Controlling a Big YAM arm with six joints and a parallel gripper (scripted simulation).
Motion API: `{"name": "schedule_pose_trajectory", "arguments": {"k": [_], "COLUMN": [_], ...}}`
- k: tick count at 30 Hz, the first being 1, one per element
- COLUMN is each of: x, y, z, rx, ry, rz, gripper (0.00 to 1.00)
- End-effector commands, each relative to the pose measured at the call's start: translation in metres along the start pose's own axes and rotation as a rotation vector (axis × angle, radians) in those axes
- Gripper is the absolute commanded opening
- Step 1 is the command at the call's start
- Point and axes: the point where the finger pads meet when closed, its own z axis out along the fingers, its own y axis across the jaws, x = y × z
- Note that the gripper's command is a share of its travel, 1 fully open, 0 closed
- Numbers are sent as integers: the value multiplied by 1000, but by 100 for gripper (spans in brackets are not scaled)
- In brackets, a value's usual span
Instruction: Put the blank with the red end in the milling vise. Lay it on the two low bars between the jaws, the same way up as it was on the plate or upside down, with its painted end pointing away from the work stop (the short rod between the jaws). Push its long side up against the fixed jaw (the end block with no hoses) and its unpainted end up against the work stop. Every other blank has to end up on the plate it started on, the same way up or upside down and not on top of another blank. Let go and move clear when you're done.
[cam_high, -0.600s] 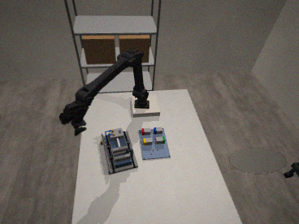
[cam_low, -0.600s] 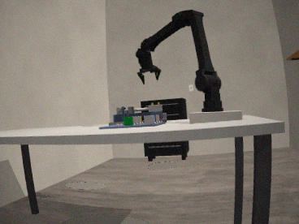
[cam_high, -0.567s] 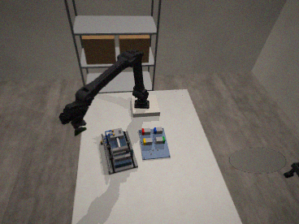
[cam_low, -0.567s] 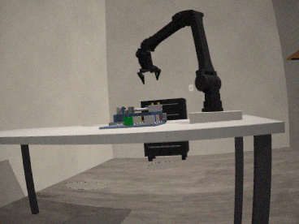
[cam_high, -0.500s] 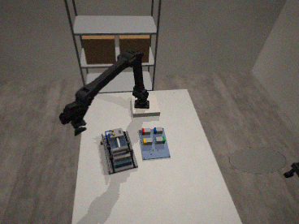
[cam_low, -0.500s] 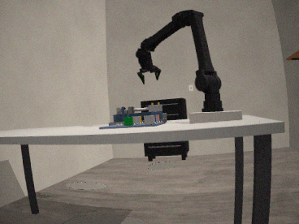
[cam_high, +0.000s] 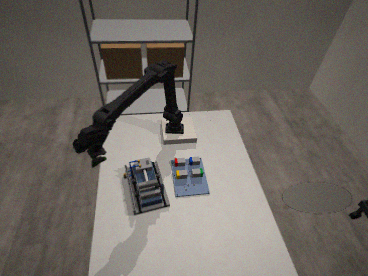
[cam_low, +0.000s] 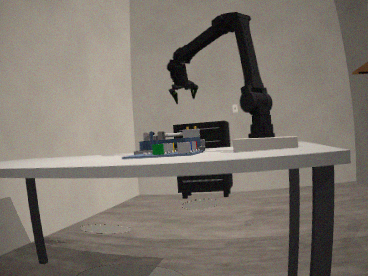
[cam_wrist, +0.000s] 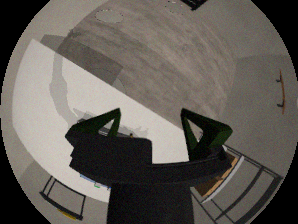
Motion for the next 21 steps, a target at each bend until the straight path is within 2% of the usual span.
{"name": "schedule_pose_trajectory", "arguments": {"k": [1,4,7,8,9,10,11,12,14,16,17,18,19,20,21], "x": [-11,7,32,30,45,20,62,62,98,98,127,150,153,178,180], "y": [3,21,64,63,80,78,101,101,135,135,156,169,171,182,183], "z": [-20,-31,-62,-63,-75,-95,-93,-93,-124,-124,-151,-167,-171,-188,-190], "rx": [-11,-35,-95,-95,-121,-133,-151,-151,-213,-213,-245,-276,-276,-304,-304], "ry": [-35,-13,7,3,17,-42,29,29,58,58,75,93,93,113,113], "rz": [1,-34,-113,-112,-154,-132,-200,-200,-305,-305,-363,-422,-422,-483,-483], "gripper": [100,100,100,100,100,100,100,100,100,100,100,100,100,100,100]}}
